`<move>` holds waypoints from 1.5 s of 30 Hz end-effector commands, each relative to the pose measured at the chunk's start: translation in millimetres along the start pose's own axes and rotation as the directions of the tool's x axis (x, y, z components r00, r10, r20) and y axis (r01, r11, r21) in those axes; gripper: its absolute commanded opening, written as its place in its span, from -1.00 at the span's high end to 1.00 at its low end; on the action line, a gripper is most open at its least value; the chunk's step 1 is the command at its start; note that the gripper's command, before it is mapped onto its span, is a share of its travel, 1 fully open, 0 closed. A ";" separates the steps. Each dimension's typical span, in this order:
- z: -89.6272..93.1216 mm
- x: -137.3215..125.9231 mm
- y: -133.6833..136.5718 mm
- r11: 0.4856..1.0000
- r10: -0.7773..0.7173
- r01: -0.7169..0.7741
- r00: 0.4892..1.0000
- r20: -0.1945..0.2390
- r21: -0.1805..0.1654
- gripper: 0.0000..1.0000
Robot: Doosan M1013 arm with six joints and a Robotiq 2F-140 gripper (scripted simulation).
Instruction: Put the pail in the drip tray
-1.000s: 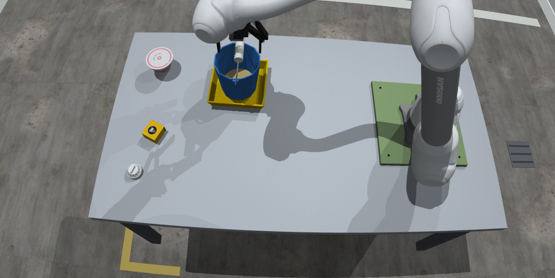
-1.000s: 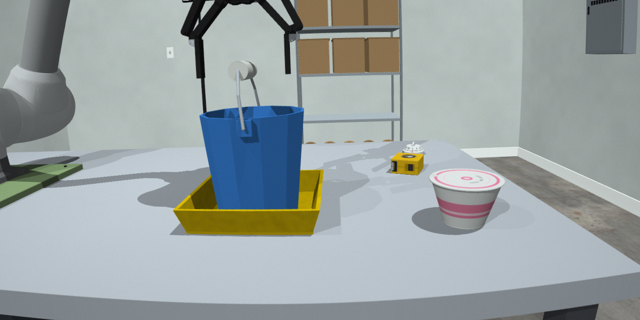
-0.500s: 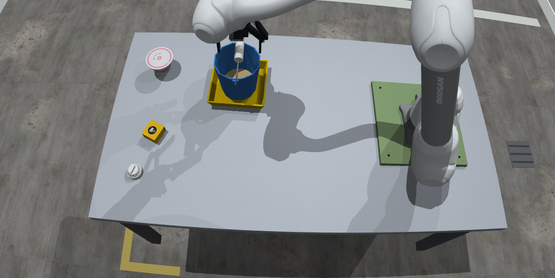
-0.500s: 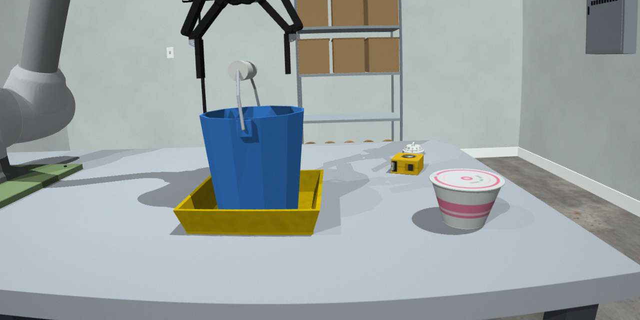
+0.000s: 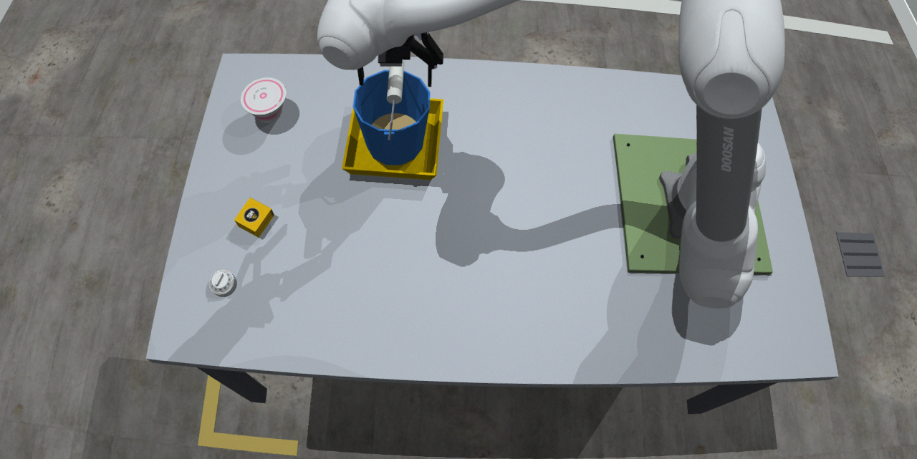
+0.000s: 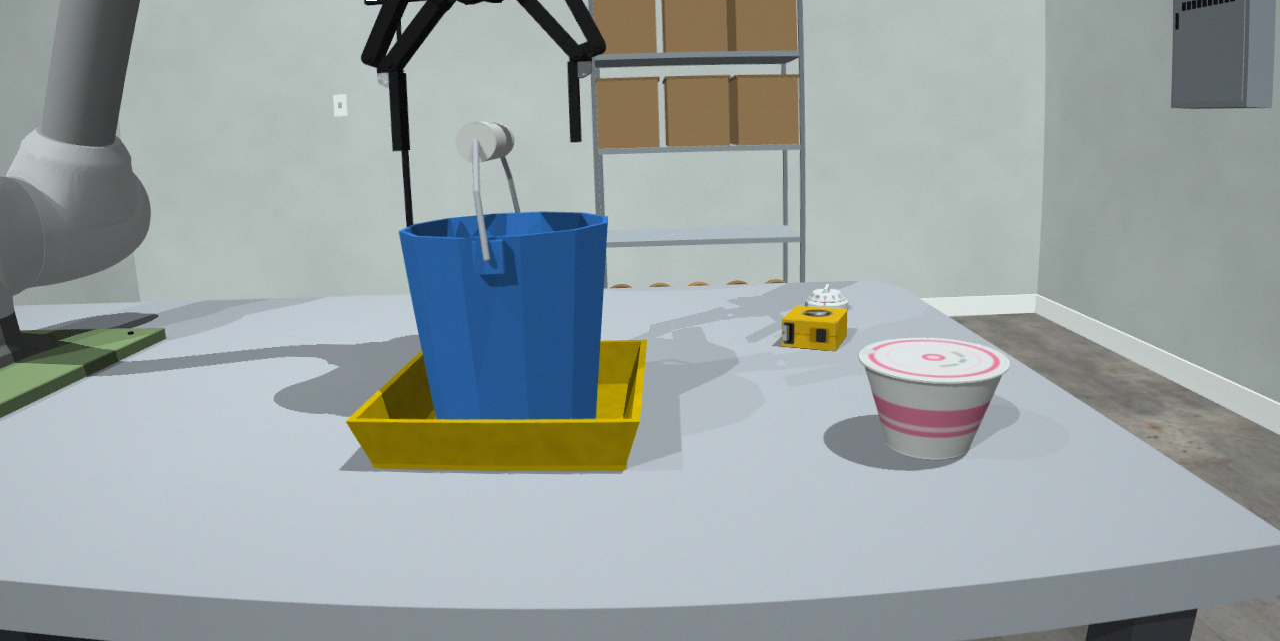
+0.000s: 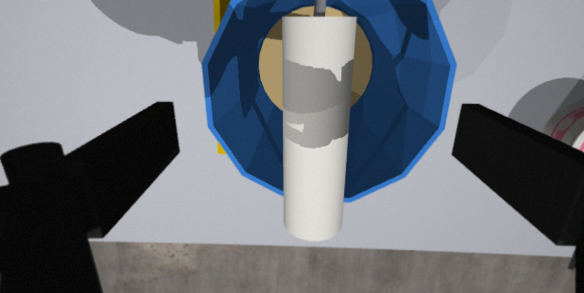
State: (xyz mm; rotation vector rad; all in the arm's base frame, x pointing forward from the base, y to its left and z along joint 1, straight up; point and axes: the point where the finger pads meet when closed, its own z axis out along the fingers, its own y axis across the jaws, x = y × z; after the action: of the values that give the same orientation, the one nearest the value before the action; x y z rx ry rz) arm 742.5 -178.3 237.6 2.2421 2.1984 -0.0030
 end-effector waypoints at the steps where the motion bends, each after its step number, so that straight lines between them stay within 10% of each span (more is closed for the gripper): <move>1: -5.9 0.1 0.3 1.000 0.000 0.000 1.000 0.000 -0.002 -1.00; 45: -75.3 0.1 0.2 1.000 0.000 0.000 1.000 0.000 -0.002 -1.00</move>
State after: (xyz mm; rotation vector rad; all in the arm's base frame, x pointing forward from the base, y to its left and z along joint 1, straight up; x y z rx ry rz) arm 742.6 -178.1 311.0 2.2420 2.1984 -0.0029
